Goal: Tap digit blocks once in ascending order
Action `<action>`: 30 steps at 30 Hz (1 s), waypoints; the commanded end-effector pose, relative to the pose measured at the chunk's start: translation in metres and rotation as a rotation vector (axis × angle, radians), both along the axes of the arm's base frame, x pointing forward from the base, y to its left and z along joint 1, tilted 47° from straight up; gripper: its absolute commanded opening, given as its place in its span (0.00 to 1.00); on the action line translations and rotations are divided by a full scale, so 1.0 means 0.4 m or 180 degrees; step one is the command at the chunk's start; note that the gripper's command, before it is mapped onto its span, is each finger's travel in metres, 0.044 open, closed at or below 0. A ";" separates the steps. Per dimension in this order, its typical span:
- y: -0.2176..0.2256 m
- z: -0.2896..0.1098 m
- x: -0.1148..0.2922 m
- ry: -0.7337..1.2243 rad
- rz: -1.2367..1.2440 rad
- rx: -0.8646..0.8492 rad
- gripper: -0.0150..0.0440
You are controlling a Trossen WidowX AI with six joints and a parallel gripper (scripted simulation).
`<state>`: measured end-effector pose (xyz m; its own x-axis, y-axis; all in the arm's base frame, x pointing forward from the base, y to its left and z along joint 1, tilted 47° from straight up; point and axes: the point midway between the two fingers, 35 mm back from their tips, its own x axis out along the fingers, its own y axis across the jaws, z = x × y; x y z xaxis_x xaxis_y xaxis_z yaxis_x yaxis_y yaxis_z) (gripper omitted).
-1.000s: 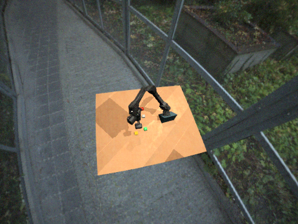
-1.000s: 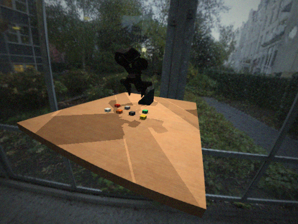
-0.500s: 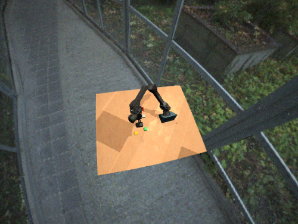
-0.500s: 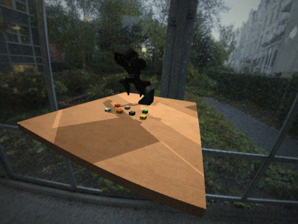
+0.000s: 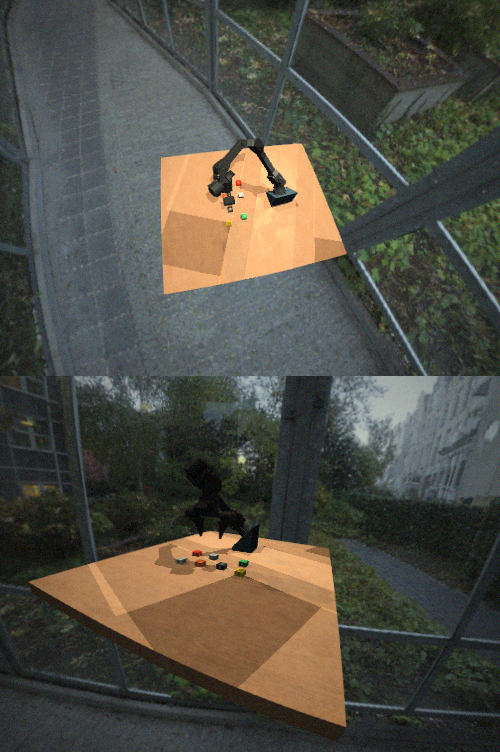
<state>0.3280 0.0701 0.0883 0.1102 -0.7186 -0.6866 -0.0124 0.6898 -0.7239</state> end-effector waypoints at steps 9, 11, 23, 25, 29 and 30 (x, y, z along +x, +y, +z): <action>-0.063 0.088 0.027 -0.0068 -0.0001 -0.0003 0.93; -0.063 0.088 0.027 -0.0068 -0.0001 -0.0003 0.93; -0.069 0.095 0.029 -0.0067 -0.0001 -0.0001 0.93; -0.123 0.152 0.033 -0.0066 0.0001 0.0005 0.93; -0.228 0.262 0.021 -0.0069 -0.0001 -0.0015 0.93; -0.228 0.262 0.021 -0.0069 -0.0001 -0.0015 0.93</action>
<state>0.3392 -0.0020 0.1653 0.1068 -0.7215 -0.6841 -0.0082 0.6874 -0.7263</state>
